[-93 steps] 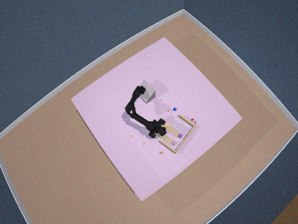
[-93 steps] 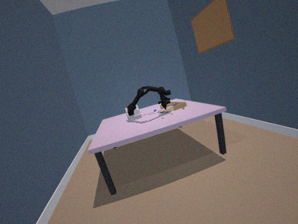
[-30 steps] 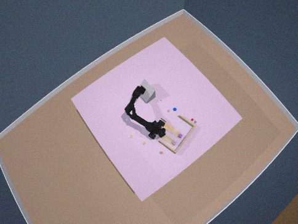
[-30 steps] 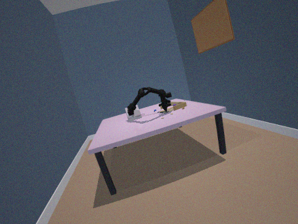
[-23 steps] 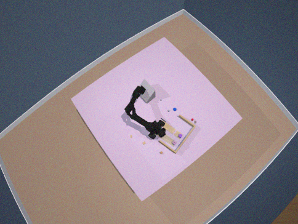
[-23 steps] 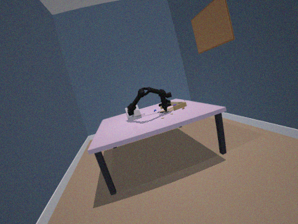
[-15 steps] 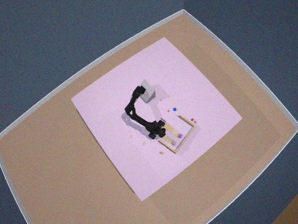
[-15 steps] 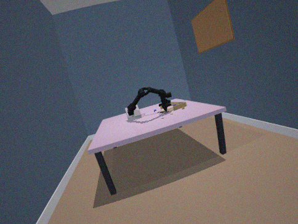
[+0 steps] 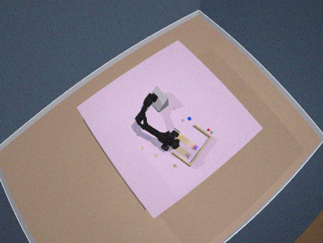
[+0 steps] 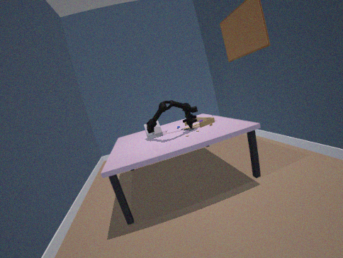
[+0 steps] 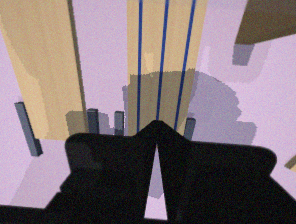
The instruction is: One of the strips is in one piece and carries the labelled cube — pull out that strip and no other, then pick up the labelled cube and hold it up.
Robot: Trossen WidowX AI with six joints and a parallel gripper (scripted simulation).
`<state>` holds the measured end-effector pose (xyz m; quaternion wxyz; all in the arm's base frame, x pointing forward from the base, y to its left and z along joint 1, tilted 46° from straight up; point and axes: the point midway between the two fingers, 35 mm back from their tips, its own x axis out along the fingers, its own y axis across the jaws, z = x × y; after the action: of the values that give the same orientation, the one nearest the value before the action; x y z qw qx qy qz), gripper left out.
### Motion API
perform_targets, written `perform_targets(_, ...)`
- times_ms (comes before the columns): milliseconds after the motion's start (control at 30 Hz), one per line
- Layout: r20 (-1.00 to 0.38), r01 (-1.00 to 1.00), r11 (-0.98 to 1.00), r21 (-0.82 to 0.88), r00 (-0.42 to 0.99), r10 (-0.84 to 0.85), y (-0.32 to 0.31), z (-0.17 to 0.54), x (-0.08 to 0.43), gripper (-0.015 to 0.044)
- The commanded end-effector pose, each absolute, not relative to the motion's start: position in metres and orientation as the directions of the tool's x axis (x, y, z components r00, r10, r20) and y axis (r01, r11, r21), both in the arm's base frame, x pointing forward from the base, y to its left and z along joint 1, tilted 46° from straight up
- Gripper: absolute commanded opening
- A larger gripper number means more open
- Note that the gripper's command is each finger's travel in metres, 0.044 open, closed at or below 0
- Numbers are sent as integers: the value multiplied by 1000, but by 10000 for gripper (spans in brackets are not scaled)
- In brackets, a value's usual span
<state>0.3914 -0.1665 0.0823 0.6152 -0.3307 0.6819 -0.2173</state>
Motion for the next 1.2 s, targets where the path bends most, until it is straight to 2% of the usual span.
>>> perform_targets(0, -698, -184, 691, -699, -35, -716, -171, 80, 385, 0)
perform_targets(1167, -697, -186, 691, -699, -37, -716, -176, 86, 332, 0)
